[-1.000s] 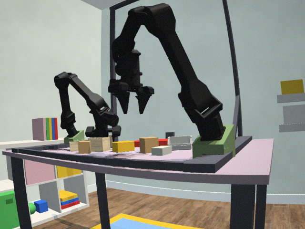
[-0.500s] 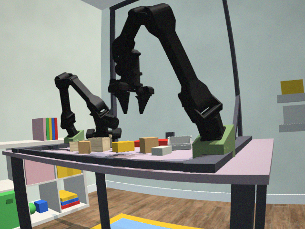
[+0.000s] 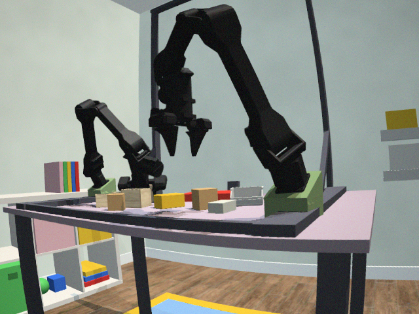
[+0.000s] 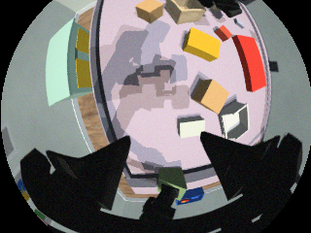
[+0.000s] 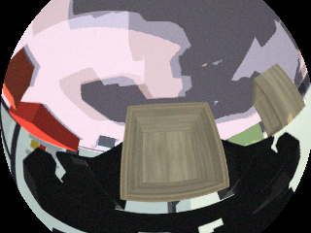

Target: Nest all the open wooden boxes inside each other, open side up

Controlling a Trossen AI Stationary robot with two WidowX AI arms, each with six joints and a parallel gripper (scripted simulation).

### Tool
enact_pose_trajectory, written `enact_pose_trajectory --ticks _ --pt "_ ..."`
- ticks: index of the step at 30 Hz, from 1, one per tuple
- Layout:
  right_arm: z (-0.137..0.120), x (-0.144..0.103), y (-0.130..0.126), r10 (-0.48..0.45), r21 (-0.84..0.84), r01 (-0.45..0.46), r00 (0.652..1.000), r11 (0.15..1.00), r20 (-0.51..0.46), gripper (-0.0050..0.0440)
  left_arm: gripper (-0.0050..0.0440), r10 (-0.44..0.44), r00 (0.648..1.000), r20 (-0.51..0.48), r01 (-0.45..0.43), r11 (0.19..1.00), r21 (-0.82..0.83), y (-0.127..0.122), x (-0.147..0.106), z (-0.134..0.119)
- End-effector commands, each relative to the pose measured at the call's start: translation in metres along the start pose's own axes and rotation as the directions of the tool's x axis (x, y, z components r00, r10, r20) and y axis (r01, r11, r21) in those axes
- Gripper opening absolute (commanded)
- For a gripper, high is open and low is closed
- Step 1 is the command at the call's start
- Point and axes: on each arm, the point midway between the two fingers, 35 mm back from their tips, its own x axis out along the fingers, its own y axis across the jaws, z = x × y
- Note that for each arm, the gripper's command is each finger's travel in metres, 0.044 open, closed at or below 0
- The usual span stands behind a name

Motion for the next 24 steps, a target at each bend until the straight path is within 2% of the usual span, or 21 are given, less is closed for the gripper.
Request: enact_pose_trajectory --ticks 1,4,11,13,17,21,24 --pt "0.001 -0.004 0.003 0.015 -0.009 -0.015 1.0 1.0 0.01 0.0269 0.04 -0.004 1.0 0.015 0.004 1.0 -0.01 0.002 -0.004 0.001" --pt "0.001 -0.004 0.003 0.015 -0.009 -0.015 1.0 1.0 0.01 0.0269 0.04 -0.004 1.0 0.015 0.004 1.0 -0.01 0.002 -0.004 0.001" --pt "0.001 -0.004 0.003 0.015 -0.009 -0.015 1.0 1.0 0.01 0.0101 0.04 -0.004 1.0 0.015 0.004 1.0 -0.01 0.002 -0.004 0.001" --pt "0.001 -0.004 0.003 0.015 -0.009 -0.015 1.0 1.0 0.01 0.0101 0.04 -0.004 1.0 0.015 0.004 1.0 -0.01 0.002 -0.004 0.001" --pt "-0.007 -0.008 0.002 0.016 -0.006 -0.016 0.995 1.0 0.098 0.0005 0.04 -0.004 1.0 0.015 0.004 1.0 -0.01 0.002 -0.004 0.001" --pt "-0.011 -0.009 0.002 0.018 -0.008 -0.017 0.988 1.0 0.153 -0.0001 0.04 -0.004 1.0 0.015 0.004 1.0 -0.01 0.002 -0.004 0.001" --pt "-0.015 -0.007 0.002 0.019 -0.009 -0.017 0.97 1.0 0.244 -0.0003 0.04 -0.004 1.0 0.015 0.004 1.0 -0.01 0.002 -0.004 0.001"
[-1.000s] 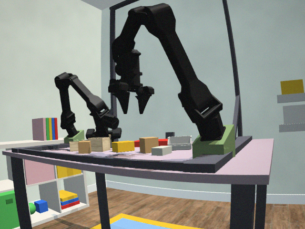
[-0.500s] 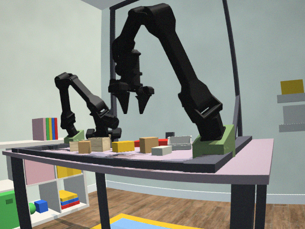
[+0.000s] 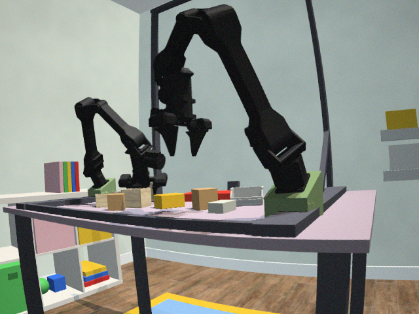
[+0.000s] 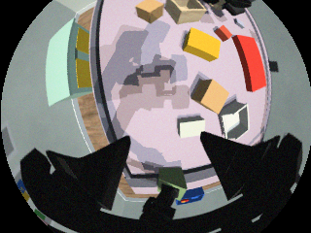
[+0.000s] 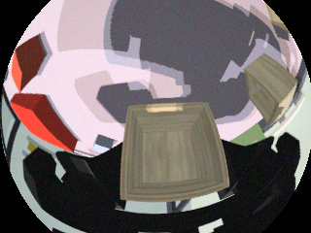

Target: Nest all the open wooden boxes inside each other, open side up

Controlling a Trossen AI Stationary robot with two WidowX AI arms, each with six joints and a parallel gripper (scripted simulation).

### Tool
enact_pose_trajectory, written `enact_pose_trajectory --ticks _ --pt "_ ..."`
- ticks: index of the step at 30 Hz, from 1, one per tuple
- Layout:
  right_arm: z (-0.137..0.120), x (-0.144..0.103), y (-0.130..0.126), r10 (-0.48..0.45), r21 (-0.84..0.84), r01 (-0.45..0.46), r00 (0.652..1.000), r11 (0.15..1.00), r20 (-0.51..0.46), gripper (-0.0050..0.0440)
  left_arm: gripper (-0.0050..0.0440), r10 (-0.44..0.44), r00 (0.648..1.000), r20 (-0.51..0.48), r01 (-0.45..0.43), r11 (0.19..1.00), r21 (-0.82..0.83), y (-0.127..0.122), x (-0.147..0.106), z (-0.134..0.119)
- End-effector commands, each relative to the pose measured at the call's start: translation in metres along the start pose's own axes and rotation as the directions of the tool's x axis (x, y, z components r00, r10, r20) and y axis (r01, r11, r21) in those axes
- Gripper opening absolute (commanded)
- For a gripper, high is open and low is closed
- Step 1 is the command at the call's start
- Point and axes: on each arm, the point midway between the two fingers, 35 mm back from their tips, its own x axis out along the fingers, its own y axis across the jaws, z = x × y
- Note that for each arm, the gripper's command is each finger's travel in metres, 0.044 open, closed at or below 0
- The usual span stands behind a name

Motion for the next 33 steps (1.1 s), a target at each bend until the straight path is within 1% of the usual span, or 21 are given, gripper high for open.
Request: enact_pose_trajectory --ticks 1,4,6,8,11,12,14,15,17,18,21,23,25,26,28,29,31,32,33 --pt "-0.006 -0.008 0.003 0.029 0.001 -0.029 0.991 1.0 0.13 -0.0003 0.04 -0.004 1.0 0.015 0.004 1.0 -0.01 0.002 -0.004 0.001" --pt "-0.008 -0.008 0.003 0.027 0.001 -0.028 0.986 1.0 0.165 -0.0004 0.04 -0.004 1.0 0.015 0.004 1.0 -0.01 0.002 -0.004 0.001" --pt "-0.008 -0.008 0.003 0.027 0.001 -0.028 0.986 1.0 0.165 -0.0004 0.04 -0.004 1.0 0.015 0.004 1.0 -0.01 0.002 -0.004 0.001" --pt "-0.011 -0.007 0.003 0.028 0.001 -0.029 0.972 1.0 0.235 -0.0005 0.04 -0.004 1.0 0.015 0.004 1.0 -0.01 0.002 -0.004 0.001" --pt "-0.013 -0.007 0.003 0.029 0.0 -0.03 0.962 1.0 0.27 -0.0027 0.04 -0.004 1.0 0.015 0.004 1.0 -0.01 0.002 -0.004 0.001" --pt "-0.014 -0.006 0.003 0.027 0.001 -0.029 0.957 1.0 0.29 -0.0035 0.04 -0.004 1.0 0.015 0.004 1.0 -0.01 0.002 -0.004 0.001" --pt "-0.017 -0.005 0.003 0.027 0.0 -0.029 0.933 1.0 0.358 -0.005 0.04 -0.004 1.0 0.015 0.004 1.0 -0.01 0.002 -0.004 0.001" --pt "-0.018 -0.005 0.003 0.029 0.0 -0.031 0.925 1.0 0.378 -0.005 0.04 -0.004 1.0 0.015 0.004 1.0 -0.01 0.002 -0.004 0.001" --pt "-0.019 -0.002 0.002 0.019 0.001 -0.021 0.921 1.0 0.39 -0.005 0.04 -0.004 1.0 0.015 0.004 1.0 -0.01 0.002 -0.004 0.001" --pt "-0.02 0.0 0.002 0.014 0.001 -0.016 0.912 1.0 0.41 -0.005 0.04 -0.004 1.0 0.015 0.004 1.0 -0.01 0.002 -0.004 0.001" --pt "-0.024 0.003 0.001 0.009 0.001 -0.011 0.87 1.0 0.493 -0.005 0.04 -0.004 1.0 0.015 0.004 1.0 -0.01 0.002 -0.004 0.001" --pt "-0.024 0.003 0.001 0.009 0.001 -0.011 0.87 1.0 0.493 -0.005 0.04 -0.004 1.0 0.015 0.004 1.0 -0.01 0.002 -0.004 0.001" --pt "-0.024 0.002 0.003 0.014 0.001 -0.017 0.862 1.0 0.506 -0.005 0.04 -0.004 1.0 0.015 0.004 1.0 -0.01 0.002 -0.004 0.001" --pt "-0.025 0.003 0.003 0.011 0.001 -0.014 0.851 1.0 0.524 -0.005 0.04 -0.004 1.0 0.015 0.004 1.0 -0.01 0.002 -0.004 0.001" --pt "-0.028 0.006 0.001 0.008 0.002 -0.011 0.811 1.0 0.585 -0.005 0.04 -0.004 1.0 0.015 0.004 1.0 -0.01 0.002 -0.004 0.001" --pt "-0.029 0.007 0.001 0.009 0.001 -0.012 0.798 1.0 0.603 -0.005 0.04 -0.004 1.0 0.015 0.004 1.0 -0.01 0.002 -0.004 0.001" --pt "-0.029 0.006 0.004 0.014 0.0 -0.017 0.789 1.0 0.614 -0.005 0.04 -0.004 1.0 0.015 0.004 1.0 -0.01 0.002 -0.004 0.001" --pt "-0.03 0.006 0.004 0.013 0.001 -0.017 0.776 1.0 0.631 -0.005 0.04 -0.004 1.0 0.015 0.004 1.0 -0.01 0.002 -0.004 0.001" --pt "-0.031 0.007 0.004 0.011 0.001 -0.016 0.753 1.0 0.658 -0.005 0.04 -0.004 1.0 0.015 0.004 1.0 -0.01 0.002 -0.004 0.001"
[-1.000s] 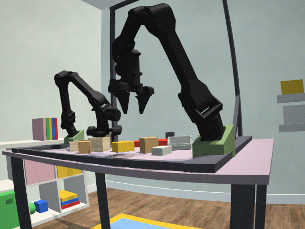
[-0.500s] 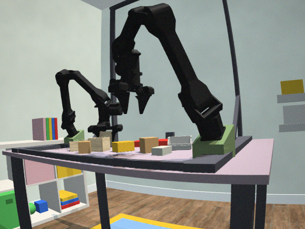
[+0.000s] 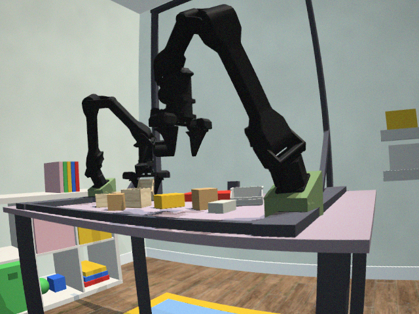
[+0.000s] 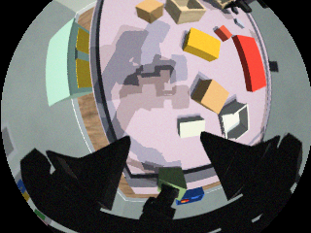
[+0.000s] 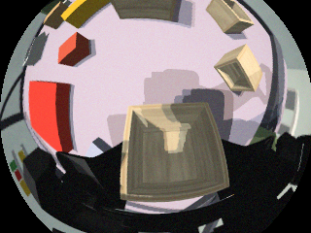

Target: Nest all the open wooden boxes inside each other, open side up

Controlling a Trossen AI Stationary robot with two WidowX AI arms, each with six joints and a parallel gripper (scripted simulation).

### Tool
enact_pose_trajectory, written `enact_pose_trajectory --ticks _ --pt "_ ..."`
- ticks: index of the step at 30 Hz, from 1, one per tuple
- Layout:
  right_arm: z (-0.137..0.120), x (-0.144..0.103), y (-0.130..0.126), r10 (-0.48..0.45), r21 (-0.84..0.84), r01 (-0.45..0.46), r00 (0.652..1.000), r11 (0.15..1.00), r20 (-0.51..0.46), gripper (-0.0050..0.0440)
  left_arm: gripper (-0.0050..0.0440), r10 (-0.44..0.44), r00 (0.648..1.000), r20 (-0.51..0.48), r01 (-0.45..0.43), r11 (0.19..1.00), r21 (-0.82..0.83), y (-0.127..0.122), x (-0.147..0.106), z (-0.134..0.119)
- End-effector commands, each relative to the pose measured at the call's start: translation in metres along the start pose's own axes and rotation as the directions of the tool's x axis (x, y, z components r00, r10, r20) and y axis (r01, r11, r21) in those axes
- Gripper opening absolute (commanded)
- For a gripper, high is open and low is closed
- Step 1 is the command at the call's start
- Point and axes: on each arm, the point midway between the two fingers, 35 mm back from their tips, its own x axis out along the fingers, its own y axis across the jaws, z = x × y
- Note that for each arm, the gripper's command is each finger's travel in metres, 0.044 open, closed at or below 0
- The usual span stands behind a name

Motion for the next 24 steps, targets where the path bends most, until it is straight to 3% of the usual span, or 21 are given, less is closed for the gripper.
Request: enact_pose_trajectory --ticks 1,7,16,20,22,24 --pt "-0.005 -0.002 0.004 0.006 0.011 -0.008 0.992 1.0 0.127 -0.005 0.04 -0.004 1.0 0.015 0.004 1.0 -0.01 0.002 -0.004 0.001" --pt "-0.007 -0.003 0.007 0.013 0.016 -0.016 0.983 1.0 0.183 -0.005 0.04 -0.004 1.0 0.015 0.004 1.0 -0.01 0.002 -0.004 0.001" --pt "-0.018 0.0 0.007 0.01 0.014 -0.017 0.923 1.0 0.384 -0.005 0.04 -0.004 1.0 0.015 0.004 1.0 -0.01 0.002 -0.004 0.001" --pt "-0.019 0.001 0.006 0.009 0.014 -0.017 0.906 1.0 0.423 -0.005 0.04 -0.004 1.0 0.015 0.004 1.0 -0.01 0.002 -0.004 0.001" --pt "-0.022 0.003 0.006 0.007 0.014 -0.016 0.879 1.0 0.477 -0.005 0.04 -0.004 1.0 0.015 0.004 1.0 -0.01 0.002 -0.004 0.001" --pt "-0.022 0.003 0.006 0.007 0.014 -0.016 0.879 1.0 0.477 -0.005 0.04 -0.004 1.0 0.015 0.004 1.0 -0.01 0.002 -0.004 0.001"
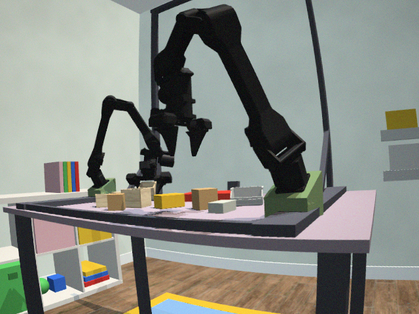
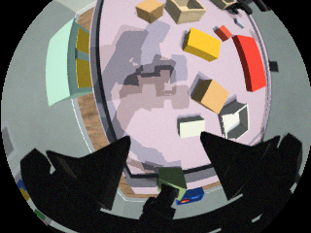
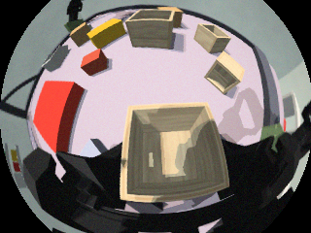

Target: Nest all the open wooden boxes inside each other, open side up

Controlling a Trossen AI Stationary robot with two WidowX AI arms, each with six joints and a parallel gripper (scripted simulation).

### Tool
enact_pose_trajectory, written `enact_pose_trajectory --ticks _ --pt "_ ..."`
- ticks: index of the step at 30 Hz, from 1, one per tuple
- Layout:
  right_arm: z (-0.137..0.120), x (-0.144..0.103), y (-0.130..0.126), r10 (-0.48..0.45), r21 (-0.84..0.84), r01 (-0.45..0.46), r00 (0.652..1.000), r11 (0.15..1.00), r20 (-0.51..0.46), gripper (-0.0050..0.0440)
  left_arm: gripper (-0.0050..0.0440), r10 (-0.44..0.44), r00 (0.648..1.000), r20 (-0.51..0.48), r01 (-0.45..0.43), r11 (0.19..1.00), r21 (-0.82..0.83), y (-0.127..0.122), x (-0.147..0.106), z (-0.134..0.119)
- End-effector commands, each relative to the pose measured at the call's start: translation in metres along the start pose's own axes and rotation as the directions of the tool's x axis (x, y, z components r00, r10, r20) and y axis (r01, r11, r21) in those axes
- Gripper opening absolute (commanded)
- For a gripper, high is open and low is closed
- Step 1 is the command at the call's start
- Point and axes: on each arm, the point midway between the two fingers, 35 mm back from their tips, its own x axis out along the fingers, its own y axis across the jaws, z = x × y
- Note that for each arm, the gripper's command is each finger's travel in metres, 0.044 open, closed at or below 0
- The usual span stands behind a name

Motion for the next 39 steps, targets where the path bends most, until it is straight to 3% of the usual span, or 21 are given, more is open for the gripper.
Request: enact_pose_trajectory --ticks 1,19,25,26,32,34,39 --pt "-0.002 -0.003 0.005 0.001 0.019 -0.003 0.997 1.0 0.083 -0.005 0.04 -0.004 1.0 0.015 0.004 1.0 -0.01 0.002 -0.004 0.001" --pt "-0.014 0.0 0.004 -0.002 0.016 -0.004 0.94 1.0 0.341 -0.005 0.04 -0.004 1.0 0.015 0.004 1.0 -0.01 0.002 -0.004 0.001" --pt "-0.017 0.007 0.002 -0.005 0.01 0.002 0.934 1.0 0.358 -0.005 0.04 -0.004 1.0 0.015 0.004 1.0 -0.01 0.002 -0.004 0.001" --pt "-0.017 0.007 0.002 -0.005 0.01 0.002 0.934 1.0 0.358 0.0024 0.04 -0.004 1.0 0.015 0.004 1.0 -0.01 0.002 -0.004 0.001" --pt "-0.016 0.005 0.003 -0.004 0.019 -0.003 0.936 1.0 0.351 0.0168 0.04 -0.004 1.0 0.015 0.004 1.0 -0.01 0.002 -0.004 0.001" --pt "-0.016 0.005 0.003 -0.004 0.019 -0.003 0.936 1.0 0.351 0.0168 0.04 -0.004 1.0 0.015 0.004 1.0 -0.01 0.002 -0.004 0.001" --pt "-0.016 0.005 0.003 -0.004 0.019 -0.003 0.936 1.0 0.351 0.0288 0.04 -0.004 1.0 0.015 0.004 1.0 -0.01 0.002 -0.004 0.001"
